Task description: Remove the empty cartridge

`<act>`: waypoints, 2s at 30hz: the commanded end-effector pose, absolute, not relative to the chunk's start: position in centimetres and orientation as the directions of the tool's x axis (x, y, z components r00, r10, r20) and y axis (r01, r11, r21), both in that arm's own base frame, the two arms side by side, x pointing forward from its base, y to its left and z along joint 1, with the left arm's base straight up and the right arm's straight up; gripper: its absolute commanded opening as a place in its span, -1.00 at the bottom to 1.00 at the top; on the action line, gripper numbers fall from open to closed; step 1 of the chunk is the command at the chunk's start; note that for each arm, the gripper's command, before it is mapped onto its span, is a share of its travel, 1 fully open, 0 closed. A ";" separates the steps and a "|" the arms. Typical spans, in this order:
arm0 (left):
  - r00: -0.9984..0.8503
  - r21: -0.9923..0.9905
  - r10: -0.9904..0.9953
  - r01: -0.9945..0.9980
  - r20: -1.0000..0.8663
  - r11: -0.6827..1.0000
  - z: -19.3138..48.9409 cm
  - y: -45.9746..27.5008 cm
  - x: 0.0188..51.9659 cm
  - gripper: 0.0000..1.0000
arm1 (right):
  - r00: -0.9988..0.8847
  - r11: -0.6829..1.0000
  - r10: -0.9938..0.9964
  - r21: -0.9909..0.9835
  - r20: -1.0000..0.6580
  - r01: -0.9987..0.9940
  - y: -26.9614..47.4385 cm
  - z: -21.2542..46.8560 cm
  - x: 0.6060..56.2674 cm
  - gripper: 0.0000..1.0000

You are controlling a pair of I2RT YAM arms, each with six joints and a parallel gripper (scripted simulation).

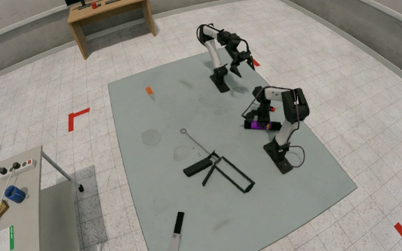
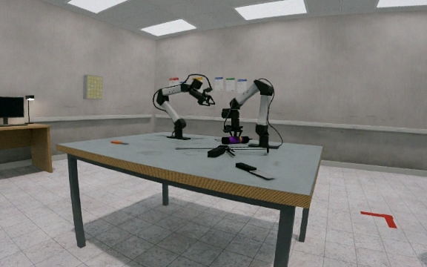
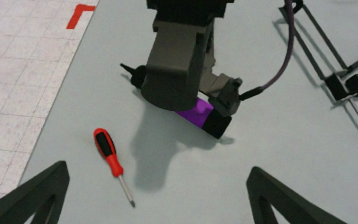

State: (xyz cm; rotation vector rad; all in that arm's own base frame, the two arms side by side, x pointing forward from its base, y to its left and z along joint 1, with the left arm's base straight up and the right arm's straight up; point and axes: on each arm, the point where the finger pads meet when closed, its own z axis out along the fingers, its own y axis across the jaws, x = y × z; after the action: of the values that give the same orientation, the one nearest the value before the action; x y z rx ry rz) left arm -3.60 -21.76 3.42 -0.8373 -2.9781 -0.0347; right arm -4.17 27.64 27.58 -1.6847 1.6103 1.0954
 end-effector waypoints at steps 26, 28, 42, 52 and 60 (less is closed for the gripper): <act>-0.851 -0.004 0.523 0.523 0.048 0.852 3.7 -22.1 -3.8 0.71 | -0.058 -0.131 -0.487 0.138 -0.872 -0.982 27.5 29.5 -4.3 1.00; -0.850 -0.015 0.525 0.524 0.041 0.851 4.3 -22.2 -3.6 0.71 | -0.058 -0.131 -0.487 0.138 -0.872 -0.982 27.5 29.5 -4.3 1.00; -0.846 -0.052 0.532 0.530 0.030 0.846 10.9 -22.6 -3.4 0.71 | -0.058 -0.131 -0.487 0.138 -0.872 -0.982 27.5 29.5 -4.3 1.00; -0.509 -0.027 0.846 0.859 -0.159 0.512 16.4 -20.8 -2.9 0.71 | -0.058 -0.131 -0.487 0.138 -0.872 -0.982 27.5 29.5 -4.3 1.00; -0.160 0.004 0.939 0.986 -0.305 0.169 20.3 -19.4 -3.5 0.71 | -0.058 -0.131 -0.487 0.138 -0.872 -0.982 27.5 29.5 -4.3 1.00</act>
State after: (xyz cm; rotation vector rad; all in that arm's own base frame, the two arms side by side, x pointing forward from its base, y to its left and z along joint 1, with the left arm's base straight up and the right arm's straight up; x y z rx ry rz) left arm -3.70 -19.93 17.69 -1.8314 -2.7445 0.2641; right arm -4.17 27.64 27.58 -1.6846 1.6103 1.0954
